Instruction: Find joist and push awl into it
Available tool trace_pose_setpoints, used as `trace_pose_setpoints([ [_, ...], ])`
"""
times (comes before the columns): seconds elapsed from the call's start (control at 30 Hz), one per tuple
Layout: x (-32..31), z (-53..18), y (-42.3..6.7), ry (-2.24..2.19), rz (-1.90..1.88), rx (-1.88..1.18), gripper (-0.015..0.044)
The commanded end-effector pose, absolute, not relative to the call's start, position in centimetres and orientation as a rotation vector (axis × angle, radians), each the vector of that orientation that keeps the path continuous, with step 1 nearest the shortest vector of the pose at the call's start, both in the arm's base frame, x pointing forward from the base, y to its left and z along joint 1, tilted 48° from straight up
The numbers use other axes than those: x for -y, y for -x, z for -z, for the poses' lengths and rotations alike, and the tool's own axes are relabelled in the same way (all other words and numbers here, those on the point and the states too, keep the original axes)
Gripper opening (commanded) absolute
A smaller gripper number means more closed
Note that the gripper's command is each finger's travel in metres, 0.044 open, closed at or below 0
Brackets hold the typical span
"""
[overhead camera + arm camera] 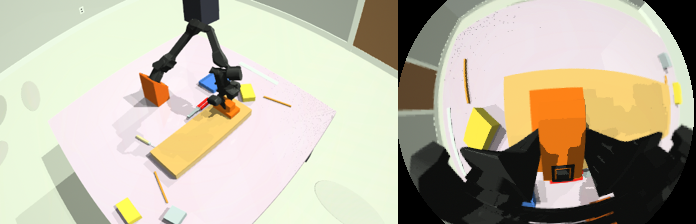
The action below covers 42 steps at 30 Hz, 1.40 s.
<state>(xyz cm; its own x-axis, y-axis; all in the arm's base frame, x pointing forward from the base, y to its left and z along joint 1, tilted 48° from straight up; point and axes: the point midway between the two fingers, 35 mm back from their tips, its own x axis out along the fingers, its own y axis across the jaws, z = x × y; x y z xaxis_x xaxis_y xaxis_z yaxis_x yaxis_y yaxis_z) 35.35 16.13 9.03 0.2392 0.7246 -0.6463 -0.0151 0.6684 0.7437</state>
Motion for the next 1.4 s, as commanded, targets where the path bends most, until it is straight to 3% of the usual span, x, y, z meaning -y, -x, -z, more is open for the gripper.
trace_pose_setpoints([
  [0.0,-17.1,-10.2,-35.2,-0.696,-0.575,-1.235,0.0],
  [0.6,-17.8,-11.0,-35.2,-0.696,-0.576,-1.235,0.0],
  [1.37,-13.5,-6.1,-35.3,-0.694,-0.573,-1.236,0.0],
])
